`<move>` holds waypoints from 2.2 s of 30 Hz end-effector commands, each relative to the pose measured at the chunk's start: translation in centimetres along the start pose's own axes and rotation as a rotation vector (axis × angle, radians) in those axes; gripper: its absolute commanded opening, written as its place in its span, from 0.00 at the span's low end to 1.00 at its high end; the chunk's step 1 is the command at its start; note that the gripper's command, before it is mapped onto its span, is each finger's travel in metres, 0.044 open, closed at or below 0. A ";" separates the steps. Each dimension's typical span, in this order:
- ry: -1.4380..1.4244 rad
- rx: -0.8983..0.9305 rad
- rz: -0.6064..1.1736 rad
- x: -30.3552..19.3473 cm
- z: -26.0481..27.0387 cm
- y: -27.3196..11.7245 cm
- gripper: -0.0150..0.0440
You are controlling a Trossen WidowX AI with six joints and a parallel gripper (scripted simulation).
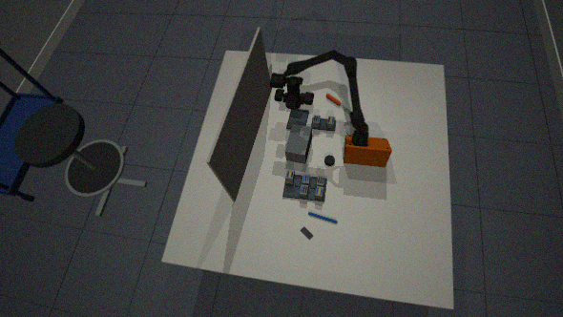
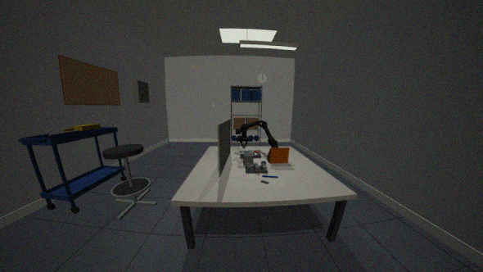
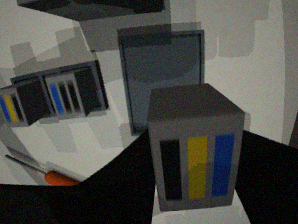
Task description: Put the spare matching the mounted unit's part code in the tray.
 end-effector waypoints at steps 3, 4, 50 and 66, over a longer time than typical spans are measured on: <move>-0.010 -0.002 -0.005 0.2 0.0 0.7 0.25; -0.010 -0.002 -0.005 0.2 0.0 0.8 0.25; -0.009 -0.003 -0.003 0.1 0.0 5.4 0.25; -0.010 -0.003 0.000 0.1 0.1 6.9 0.25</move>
Point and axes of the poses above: the point midway between the two fingers, 35 mm back from their tips, its own y axis out along the fingers, its own z axis across the jaws, x = y × z, the point moved 7 cm from there along -y, back along the fingers, and after that the axes turned 4 degrees about -y, right-handed, at the moved point
